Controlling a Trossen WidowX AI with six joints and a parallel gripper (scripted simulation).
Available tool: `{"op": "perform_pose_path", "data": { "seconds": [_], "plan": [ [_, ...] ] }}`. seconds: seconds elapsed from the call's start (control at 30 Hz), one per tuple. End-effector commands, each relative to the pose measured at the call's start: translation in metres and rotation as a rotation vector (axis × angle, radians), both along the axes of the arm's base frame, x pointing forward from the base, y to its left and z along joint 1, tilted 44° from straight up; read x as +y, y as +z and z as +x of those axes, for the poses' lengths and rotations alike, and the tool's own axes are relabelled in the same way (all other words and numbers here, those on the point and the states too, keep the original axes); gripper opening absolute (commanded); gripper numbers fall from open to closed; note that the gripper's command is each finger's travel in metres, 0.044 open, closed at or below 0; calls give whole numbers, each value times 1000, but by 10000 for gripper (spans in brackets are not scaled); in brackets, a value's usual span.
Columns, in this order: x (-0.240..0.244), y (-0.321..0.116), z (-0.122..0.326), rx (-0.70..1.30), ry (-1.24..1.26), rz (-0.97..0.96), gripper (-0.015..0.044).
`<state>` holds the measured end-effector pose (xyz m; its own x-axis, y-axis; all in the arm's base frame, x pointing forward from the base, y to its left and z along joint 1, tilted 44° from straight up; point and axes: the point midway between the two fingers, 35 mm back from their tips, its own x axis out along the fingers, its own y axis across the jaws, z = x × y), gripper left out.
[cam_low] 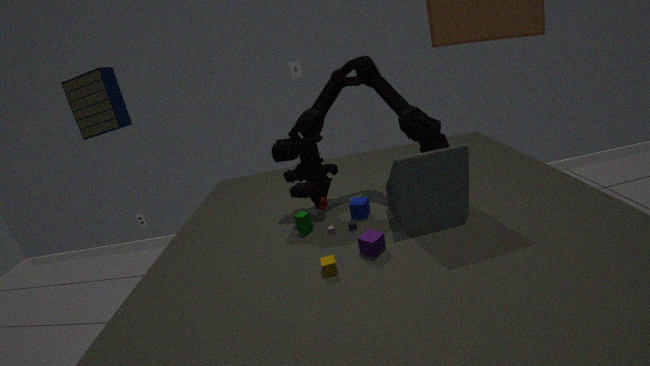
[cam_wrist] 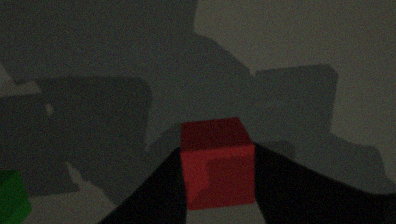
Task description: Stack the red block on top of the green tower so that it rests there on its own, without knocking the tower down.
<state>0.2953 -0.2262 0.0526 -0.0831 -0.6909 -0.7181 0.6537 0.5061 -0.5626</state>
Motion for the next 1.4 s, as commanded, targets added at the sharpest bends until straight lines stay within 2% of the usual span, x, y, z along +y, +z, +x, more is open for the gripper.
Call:
{"op": "perform_pose_path", "data": {
  "seconds": [0.0,0.6,0.87,1.37],
  "plan": [
    [11,16,3,-12,1,-6,0],
    [73,79,10,-11,1,-1,0],
    [76,75,14,-12,2,0,0],
    [127,23,60,-14,2,8,0]
  ]
}}
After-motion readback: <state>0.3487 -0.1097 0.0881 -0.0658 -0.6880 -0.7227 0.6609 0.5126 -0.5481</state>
